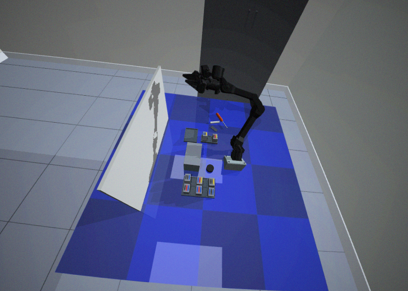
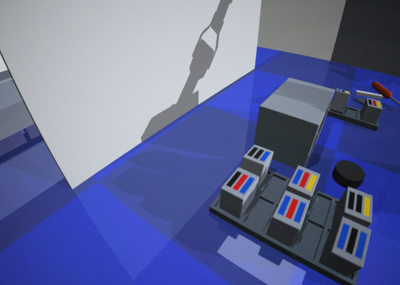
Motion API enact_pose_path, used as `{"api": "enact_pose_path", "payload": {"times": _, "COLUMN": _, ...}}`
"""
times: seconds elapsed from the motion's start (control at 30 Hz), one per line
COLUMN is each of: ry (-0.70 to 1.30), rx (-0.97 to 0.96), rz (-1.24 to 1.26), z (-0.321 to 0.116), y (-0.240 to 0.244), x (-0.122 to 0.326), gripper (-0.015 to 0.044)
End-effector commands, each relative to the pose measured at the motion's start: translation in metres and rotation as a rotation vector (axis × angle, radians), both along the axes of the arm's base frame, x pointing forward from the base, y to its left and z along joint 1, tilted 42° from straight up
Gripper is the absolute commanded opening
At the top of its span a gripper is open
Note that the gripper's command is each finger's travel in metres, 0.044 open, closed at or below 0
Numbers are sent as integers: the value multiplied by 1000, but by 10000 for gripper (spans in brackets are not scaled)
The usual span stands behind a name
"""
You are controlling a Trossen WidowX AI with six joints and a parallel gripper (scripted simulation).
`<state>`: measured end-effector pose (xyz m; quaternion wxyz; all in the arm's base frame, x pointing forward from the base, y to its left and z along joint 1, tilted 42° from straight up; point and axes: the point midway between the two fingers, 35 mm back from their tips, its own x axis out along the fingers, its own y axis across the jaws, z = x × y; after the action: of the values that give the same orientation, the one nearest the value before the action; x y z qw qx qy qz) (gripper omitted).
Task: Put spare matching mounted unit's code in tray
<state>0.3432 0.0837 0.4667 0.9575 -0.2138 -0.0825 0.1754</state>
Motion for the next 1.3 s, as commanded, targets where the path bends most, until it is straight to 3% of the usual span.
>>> {"api": "enact_pose_path", "payload": {"times": 0.0, "ry": 0, "rx": 0, "rz": 0, "z": 0, "y": 0, "x": 0, "gripper": 426}}
{"api": "enact_pose_path", "payload": {"times": 0.23, "ry": 20, "rx": 3, "rz": -4, "z": -5, "y": 1, "x": 4, "gripper": 440}}
{"api": "enact_pose_path", "payload": {"times": 0.4, "ry": 192, "rx": 24, "rz": -43, "z": -45, "y": 10, "x": 34, "gripper": 440}}
{"api": "enact_pose_path", "payload": {"times": 0.7, "ry": 709, "rx": 73, "rz": -250, "z": -167, "y": 25, "x": 82, "gripper": 440}}
{"api": "enact_pose_path", "payload": {"times": 1.0, "ry": 1191, "rx": -27, "rz": -680, "z": -297, "y": 24, "x": 74, "gripper": 440}}
{"api": "enact_pose_path", "payload": {"times": 1.17, "ry": 1333, "rx": -221, "rz": -1000, "z": -351, "y": 16, "x": 50, "gripper": 440}}
{"api": "enact_pose_path", "payload": {"times": 1.27, "ry": 1333, "rx": -221, "rz": -1000, "z": -351, "y": 16, "x": 50, "gripper": 440}}
